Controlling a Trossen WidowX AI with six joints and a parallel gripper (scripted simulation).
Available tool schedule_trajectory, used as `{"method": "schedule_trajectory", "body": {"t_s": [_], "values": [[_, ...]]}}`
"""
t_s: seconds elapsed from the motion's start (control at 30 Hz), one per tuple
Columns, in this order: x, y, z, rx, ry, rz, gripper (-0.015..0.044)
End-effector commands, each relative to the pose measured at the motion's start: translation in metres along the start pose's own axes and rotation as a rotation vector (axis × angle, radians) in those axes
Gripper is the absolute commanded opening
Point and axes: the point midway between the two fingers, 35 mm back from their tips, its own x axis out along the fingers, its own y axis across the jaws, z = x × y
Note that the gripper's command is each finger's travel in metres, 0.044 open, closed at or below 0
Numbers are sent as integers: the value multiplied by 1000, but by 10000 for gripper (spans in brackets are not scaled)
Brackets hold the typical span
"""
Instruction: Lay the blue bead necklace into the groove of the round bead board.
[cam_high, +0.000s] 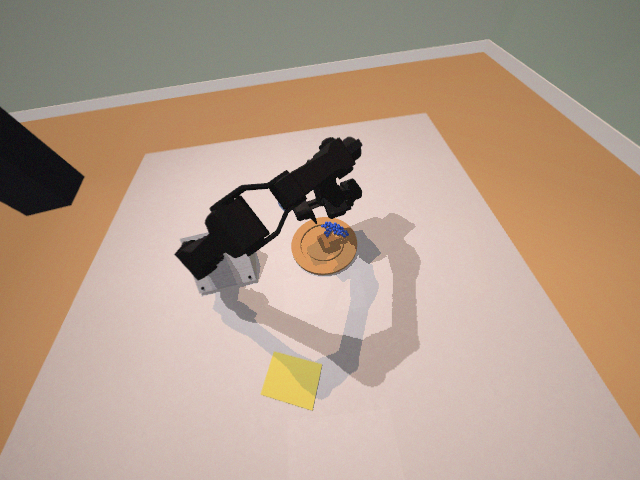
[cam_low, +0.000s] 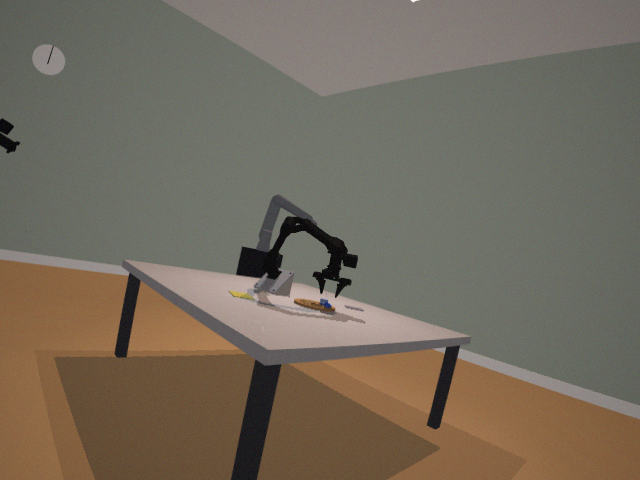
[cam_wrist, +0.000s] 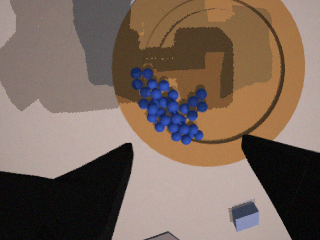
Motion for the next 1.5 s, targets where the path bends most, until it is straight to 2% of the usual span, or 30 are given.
{"method": "schedule_trajectory", "body": {"t_s": [0.0, 0.23, 0.9, 1.17, 1.47], "values": [[11, 0, -1, 14, 2, -6, 380], [7, 2, -1, 18, 6, 4, 380], [39, 0, -1, 15, 1, -6, 380], [40, -1, -1, 15, 1, -6, 380], [38, 1, -1, 21, 6, -3, 144]]}}
